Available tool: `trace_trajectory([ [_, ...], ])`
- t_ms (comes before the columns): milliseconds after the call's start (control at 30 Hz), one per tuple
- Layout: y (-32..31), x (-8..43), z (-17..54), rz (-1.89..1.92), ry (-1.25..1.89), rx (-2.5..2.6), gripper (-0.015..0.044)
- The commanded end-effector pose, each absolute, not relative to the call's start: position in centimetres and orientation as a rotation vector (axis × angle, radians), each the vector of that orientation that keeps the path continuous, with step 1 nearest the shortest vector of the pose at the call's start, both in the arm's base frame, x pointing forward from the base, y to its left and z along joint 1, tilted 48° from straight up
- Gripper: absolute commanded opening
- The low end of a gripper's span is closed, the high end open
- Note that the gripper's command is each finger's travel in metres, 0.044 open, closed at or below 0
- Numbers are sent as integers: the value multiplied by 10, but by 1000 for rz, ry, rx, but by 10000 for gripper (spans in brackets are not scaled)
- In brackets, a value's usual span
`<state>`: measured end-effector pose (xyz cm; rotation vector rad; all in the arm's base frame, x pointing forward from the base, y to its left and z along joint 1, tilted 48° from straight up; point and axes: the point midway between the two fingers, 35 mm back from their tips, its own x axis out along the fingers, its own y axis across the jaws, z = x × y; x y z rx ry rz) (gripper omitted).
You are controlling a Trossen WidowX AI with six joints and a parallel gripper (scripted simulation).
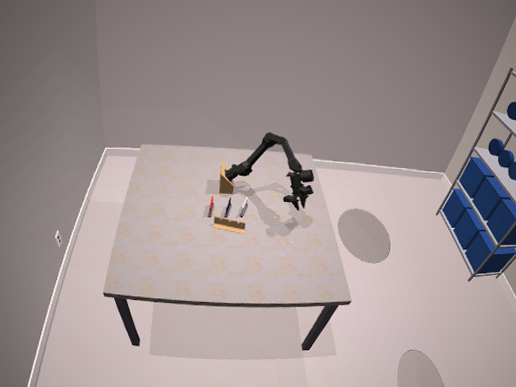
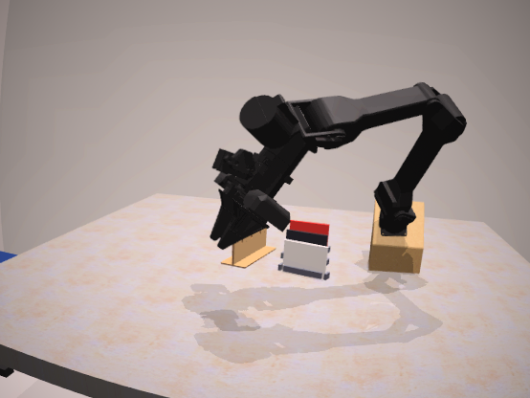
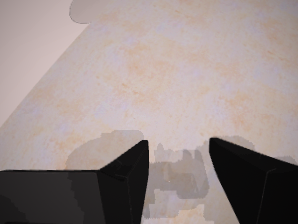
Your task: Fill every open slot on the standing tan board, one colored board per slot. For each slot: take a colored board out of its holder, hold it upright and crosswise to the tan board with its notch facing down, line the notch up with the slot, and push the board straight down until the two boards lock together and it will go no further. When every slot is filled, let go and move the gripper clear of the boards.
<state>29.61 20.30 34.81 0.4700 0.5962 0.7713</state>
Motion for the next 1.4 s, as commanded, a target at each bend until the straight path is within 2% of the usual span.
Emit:
trace_trajectory([
  [0, 176, 325, 316, 665, 660, 428, 188],
  [333, 103, 367, 245, 467, 814, 371, 188],
  [433, 87, 371, 228, 433, 859, 359, 188],
  [600, 25, 372, 168, 317, 1037, 346, 188],
  [800, -32, 354, 115, 258, 1208, 367, 188],
  [1033, -107, 296, 46, 314, 1428, 499, 188],
  [1100, -114, 288, 40, 331, 1444, 524, 188],
  [1267, -145, 232, 8, 482, 1482, 742, 188],
  [1367, -148, 224, 5, 507, 1475, 778, 188],
])
